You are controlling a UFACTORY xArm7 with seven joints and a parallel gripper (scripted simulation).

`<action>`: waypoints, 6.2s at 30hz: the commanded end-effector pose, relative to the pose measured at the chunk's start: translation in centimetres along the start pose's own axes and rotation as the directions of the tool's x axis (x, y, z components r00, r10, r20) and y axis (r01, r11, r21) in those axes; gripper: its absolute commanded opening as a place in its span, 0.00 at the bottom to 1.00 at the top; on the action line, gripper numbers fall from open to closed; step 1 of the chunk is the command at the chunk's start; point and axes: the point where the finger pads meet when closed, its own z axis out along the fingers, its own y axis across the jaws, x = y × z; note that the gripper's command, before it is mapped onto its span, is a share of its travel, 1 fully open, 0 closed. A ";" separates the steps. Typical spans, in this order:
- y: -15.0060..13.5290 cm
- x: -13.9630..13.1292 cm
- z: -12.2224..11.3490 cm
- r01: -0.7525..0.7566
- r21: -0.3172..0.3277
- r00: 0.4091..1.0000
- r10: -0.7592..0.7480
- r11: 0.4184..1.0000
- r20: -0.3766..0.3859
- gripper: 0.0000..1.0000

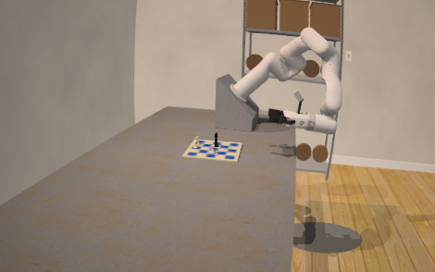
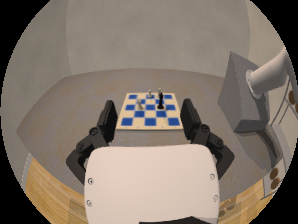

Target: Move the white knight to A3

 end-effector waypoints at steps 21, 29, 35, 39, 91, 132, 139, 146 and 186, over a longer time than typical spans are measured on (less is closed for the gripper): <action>5.6 -4.4 12.8 0.128 -0.546 0.896 0.139 0.828 0.422 1.00; 6.6 -5.6 15.6 0.156 -0.666 0.786 0.317 0.729 0.531 1.00; 6.7 -6.0 16.9 0.164 -0.716 0.713 0.420 0.679 0.562 1.00; 6.6 -6.3 18.2 0.167 -0.758 0.630 0.523 0.630 0.573 1.00; 5.0 -3.1 30.4 0.081 -0.958 -0.026 0.961 0.275 0.274 1.00; 5.1 -7.3 29.9 0.081 -0.958 -0.023 0.962 0.274 0.273 0.39; 5.1 -7.3 29.9 0.081 -0.958 -0.023 0.962 0.274 0.273 0.39; 5.1 -7.3 29.9 0.081 -0.958 -0.023 0.962 0.274 0.273 0.39; 5.0 -11.3 29.7 0.082 -0.958 -0.026 0.961 0.275 0.274 0.39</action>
